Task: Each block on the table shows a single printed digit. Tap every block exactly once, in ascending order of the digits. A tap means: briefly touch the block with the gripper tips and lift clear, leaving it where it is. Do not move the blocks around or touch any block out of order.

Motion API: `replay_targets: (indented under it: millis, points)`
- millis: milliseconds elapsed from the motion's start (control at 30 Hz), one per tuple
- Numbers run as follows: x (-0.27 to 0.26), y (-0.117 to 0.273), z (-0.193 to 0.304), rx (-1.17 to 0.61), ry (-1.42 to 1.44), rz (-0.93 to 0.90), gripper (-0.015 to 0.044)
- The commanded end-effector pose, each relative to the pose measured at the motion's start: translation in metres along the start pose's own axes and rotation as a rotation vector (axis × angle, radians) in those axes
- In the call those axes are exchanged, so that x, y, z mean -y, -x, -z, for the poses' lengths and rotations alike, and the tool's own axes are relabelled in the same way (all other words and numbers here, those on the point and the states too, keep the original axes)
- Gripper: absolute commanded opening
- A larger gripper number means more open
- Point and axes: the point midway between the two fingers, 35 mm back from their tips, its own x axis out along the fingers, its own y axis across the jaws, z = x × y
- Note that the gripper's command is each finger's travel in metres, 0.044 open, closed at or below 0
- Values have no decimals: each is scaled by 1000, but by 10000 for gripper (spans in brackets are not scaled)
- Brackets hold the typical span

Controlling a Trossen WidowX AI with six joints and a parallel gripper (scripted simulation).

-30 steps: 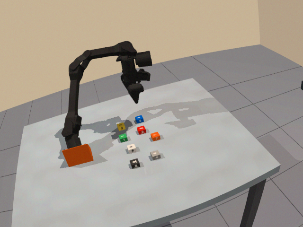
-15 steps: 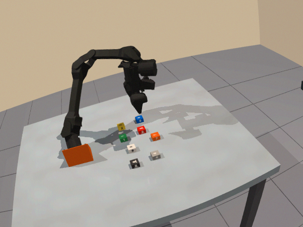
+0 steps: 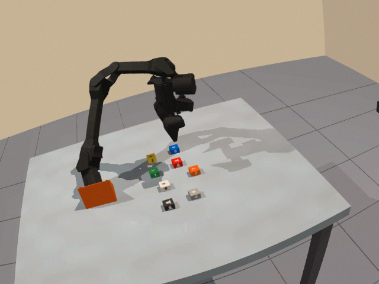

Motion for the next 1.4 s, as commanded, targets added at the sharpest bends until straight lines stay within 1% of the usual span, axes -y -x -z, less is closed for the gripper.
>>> replay_targets:
  millis: [0,133,267,333,1067,1100,1200,1367]
  points:
    - [1,0,0,-2,7,5,400]
    - [9,0,-5,-2,7,6,400]
    - [57,1,-29,0,8,8,400]
    - [66,1,-32,0,8,8,400]
    - [69,1,-32,0,8,9,400]
    - [81,2,-31,-1,6,12,400]
    - [143,3,-19,-5,-1,22,400]
    - [196,3,-1,0,8,15,400]
